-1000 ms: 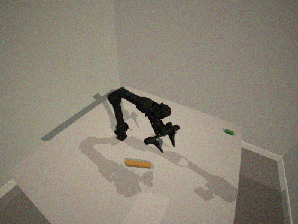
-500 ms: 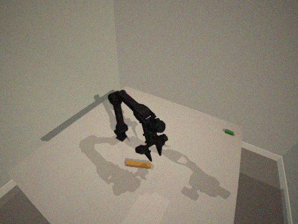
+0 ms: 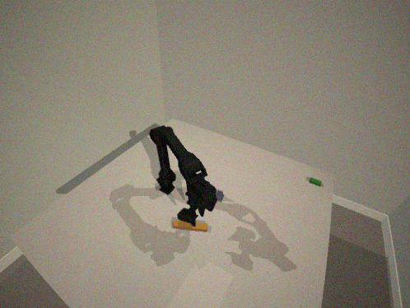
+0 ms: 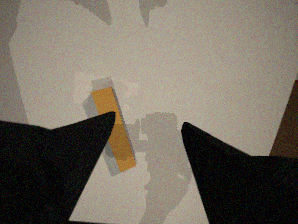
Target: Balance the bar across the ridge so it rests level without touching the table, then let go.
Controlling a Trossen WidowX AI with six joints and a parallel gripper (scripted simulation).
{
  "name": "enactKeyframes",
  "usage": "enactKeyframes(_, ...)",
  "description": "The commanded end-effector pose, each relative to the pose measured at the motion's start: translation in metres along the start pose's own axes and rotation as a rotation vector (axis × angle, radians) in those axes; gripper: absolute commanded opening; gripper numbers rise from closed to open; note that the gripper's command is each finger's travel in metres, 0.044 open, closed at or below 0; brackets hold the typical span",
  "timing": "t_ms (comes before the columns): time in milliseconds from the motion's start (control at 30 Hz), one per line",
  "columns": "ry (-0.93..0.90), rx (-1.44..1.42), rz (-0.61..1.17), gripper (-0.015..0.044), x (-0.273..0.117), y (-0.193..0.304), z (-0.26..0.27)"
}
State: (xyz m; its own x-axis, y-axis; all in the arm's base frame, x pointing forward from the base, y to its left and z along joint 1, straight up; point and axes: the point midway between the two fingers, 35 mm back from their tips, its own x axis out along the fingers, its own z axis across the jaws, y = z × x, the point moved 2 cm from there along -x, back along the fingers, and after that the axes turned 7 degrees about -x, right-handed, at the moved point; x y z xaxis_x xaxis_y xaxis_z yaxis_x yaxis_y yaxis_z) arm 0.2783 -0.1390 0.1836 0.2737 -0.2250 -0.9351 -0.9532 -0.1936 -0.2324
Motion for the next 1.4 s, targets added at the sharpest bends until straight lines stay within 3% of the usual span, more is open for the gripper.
enactKeyframes(0, -0.066, -0.094, 0.062, 0.0315, 0.011, 0.019, 0.005)
enactKeyframes(467, -0.294, -0.372, 0.169, 0.0315, 0.026, 0.074, 0.019)
enactKeyframes(733, -0.297, -0.376, 0.170, 0.0315, 0.030, 0.075, 0.020)
enactKeyframes(1000, -0.297, -0.376, 0.170, 0.0315, 0.068, 0.084, 0.030)
enactKeyframes(1367, -0.297, -0.376, 0.170, 0.0315, 0.074, 0.086, 0.032)
